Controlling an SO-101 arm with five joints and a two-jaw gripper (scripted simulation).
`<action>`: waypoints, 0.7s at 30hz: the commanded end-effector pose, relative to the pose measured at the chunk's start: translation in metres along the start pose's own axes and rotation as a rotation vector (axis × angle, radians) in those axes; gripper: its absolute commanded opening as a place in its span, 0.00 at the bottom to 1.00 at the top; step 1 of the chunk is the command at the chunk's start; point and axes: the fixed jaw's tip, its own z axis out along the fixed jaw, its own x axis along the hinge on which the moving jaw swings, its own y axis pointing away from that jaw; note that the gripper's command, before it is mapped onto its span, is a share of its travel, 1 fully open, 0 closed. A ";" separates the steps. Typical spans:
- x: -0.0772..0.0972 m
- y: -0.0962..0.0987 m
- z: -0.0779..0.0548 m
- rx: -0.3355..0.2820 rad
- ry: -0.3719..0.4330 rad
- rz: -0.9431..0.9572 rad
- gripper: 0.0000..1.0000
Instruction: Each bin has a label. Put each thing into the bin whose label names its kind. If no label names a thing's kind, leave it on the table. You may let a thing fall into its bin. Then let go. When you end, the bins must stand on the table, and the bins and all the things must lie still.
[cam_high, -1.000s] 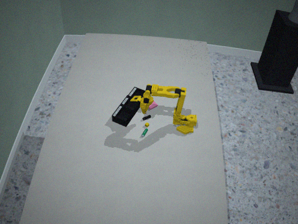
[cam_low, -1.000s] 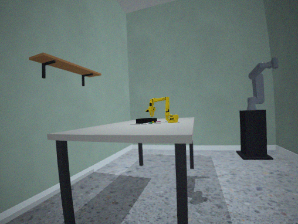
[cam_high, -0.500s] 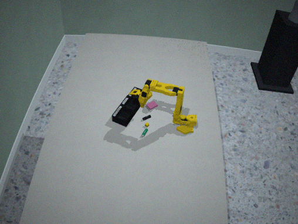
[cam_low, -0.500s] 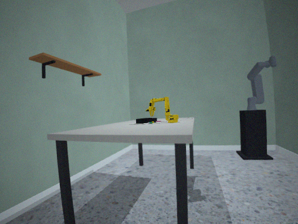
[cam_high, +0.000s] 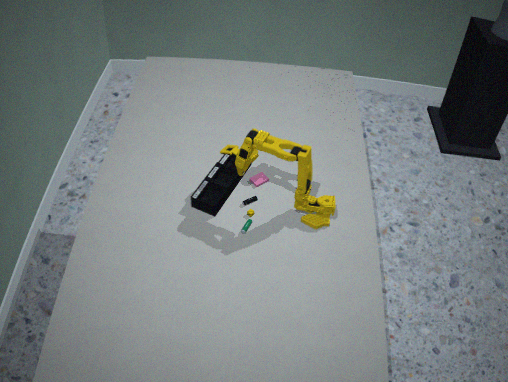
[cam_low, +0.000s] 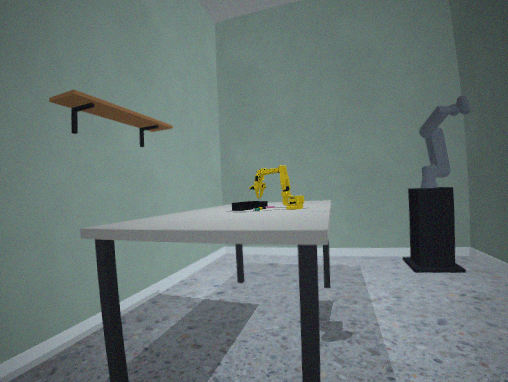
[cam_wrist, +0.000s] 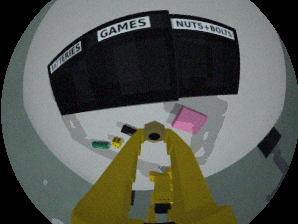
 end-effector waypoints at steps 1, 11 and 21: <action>-0.009 -0.001 -0.007 -0.007 -0.052 0.001 0.00; -0.028 -0.012 -0.007 0.001 -0.071 0.017 0.00; -0.059 -0.044 -0.002 0.026 -0.114 0.053 0.00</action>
